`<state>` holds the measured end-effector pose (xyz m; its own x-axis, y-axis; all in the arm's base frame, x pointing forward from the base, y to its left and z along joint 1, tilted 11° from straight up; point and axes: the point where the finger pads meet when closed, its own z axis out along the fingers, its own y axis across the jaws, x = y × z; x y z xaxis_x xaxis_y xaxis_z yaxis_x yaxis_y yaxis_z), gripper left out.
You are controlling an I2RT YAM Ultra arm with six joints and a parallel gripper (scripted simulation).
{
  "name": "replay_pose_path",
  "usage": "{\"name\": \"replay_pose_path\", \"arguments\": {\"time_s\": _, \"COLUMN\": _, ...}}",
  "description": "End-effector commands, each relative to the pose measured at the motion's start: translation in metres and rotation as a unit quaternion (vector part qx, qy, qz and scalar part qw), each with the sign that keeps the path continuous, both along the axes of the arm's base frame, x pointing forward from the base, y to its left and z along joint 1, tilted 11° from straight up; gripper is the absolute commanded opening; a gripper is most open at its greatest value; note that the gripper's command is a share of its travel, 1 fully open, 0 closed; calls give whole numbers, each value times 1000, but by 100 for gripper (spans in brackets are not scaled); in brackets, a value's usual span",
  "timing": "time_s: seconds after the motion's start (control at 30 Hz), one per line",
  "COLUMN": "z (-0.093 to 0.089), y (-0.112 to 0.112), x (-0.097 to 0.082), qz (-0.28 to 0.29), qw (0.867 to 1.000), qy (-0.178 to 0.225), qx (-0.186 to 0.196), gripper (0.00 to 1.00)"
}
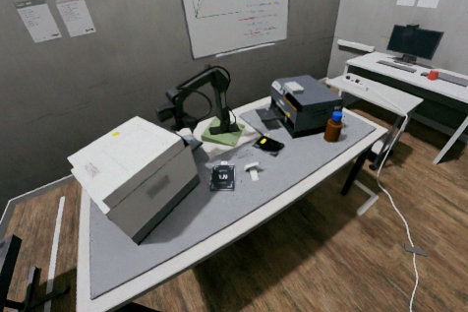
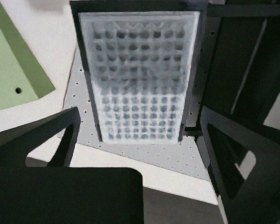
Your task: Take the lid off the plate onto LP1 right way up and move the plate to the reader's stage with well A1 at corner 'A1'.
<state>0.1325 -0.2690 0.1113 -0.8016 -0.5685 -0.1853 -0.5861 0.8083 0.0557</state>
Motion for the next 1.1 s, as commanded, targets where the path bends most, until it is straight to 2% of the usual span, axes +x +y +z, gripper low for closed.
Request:
{"name": "replay_pose_path", "arguments": {"time_s": 0.0, "z": 20, "y": -4, "x": -1, "qz": -2, "qw": 1000, "qy": -13, "qx": -16, "gripper": 100}}
{"name": "replay_pose_path", "arguments": {"time_s": 0.57, "z": 30, "y": -7, "x": -4, "qz": -2, "qw": 1000, "qy": -6, "qx": 0, "gripper": 100}}
{"name": "replay_pose_path", "arguments": {"time_s": 0.6, "z": 35, "y": -7, "x": -4, "qz": -2, "qw": 1000, "qy": -9, "qx": -6, "gripper": 100}}
{"name": "replay_pose_path", "arguments": {"time_s": 1.07, "z": 51, "y": -9, "x": -6, "qz": -2, "qw": 1000, "qy": -8, "qx": -8, "gripper": 100}}
